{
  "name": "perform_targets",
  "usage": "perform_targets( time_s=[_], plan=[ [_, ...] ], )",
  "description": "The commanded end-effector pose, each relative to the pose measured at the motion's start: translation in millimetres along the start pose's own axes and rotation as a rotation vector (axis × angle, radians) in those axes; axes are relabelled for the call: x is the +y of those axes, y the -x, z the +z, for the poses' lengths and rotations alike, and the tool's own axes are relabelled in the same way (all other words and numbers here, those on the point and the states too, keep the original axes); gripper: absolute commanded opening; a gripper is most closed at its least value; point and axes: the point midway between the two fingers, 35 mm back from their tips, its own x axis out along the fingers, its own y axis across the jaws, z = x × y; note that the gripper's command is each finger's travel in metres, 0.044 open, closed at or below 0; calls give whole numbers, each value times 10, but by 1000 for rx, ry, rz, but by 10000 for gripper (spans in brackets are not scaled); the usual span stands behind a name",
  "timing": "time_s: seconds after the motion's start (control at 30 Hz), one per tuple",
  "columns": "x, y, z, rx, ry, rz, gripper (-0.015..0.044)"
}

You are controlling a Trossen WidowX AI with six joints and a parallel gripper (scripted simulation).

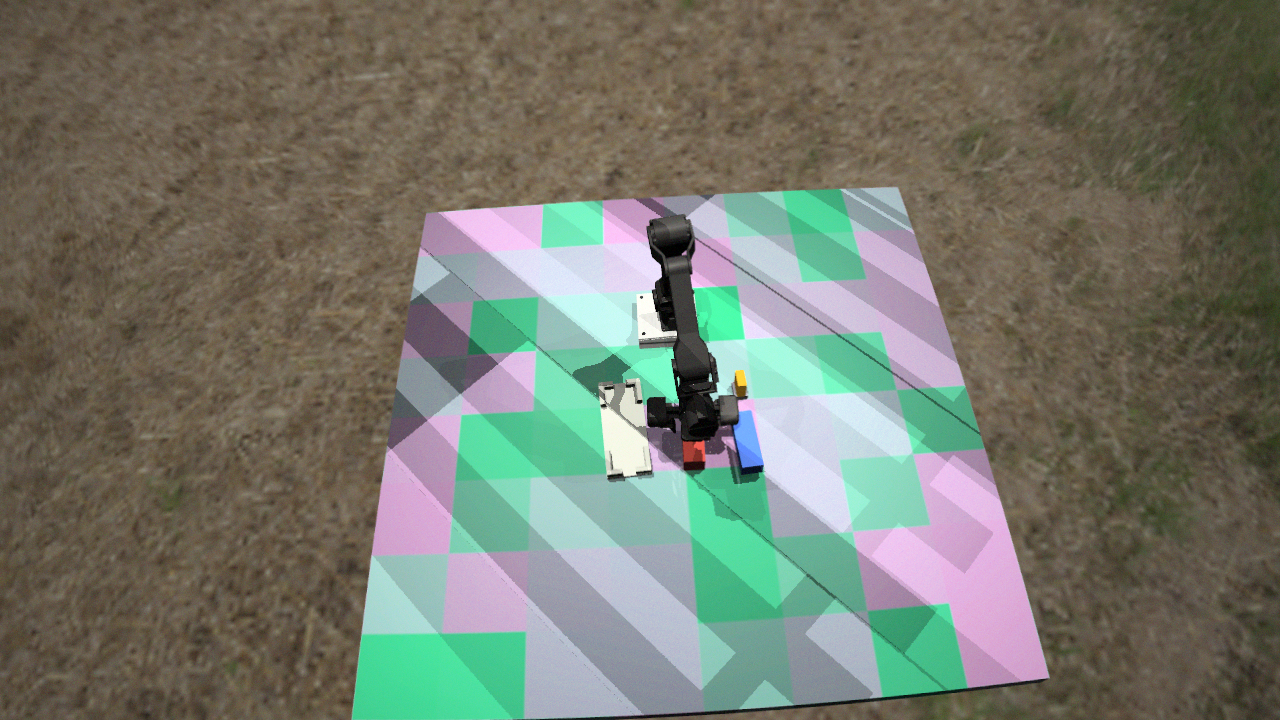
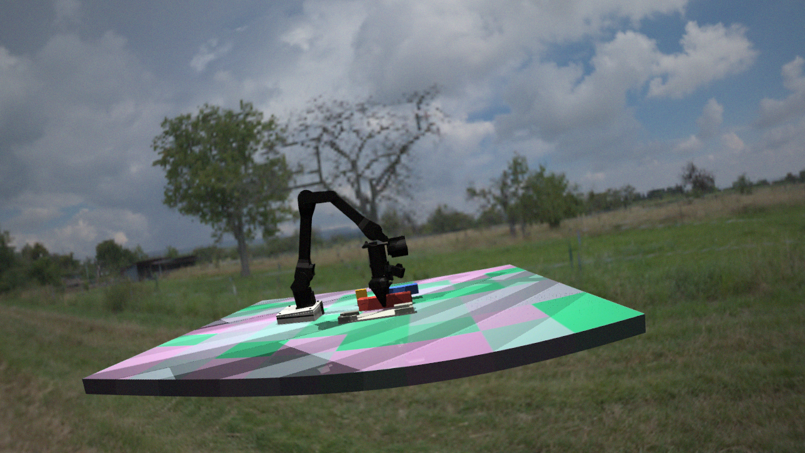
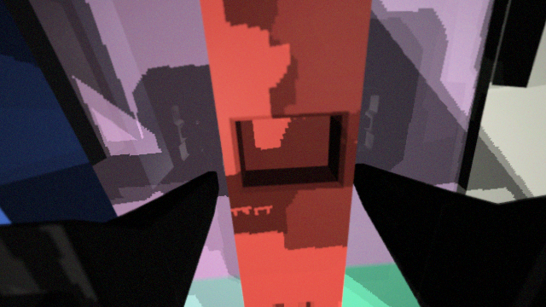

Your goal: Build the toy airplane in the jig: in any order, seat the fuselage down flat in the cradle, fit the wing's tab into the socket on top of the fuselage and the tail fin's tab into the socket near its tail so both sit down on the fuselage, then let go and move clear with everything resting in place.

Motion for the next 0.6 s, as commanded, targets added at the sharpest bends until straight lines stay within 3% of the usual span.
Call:
perform_targets(
  time_s=[0.0,0.07,0.3,0.5,0.57],
  plan=[
    [6,-10,-1,1,5,4,256],
    [6,-10,-1,1,5,4,204],
    [6,-10,-1,1,5,4,157],
    [9,91,25,1,5,5,0],
    [11,150,38,0,5,5,0]
  ],
)
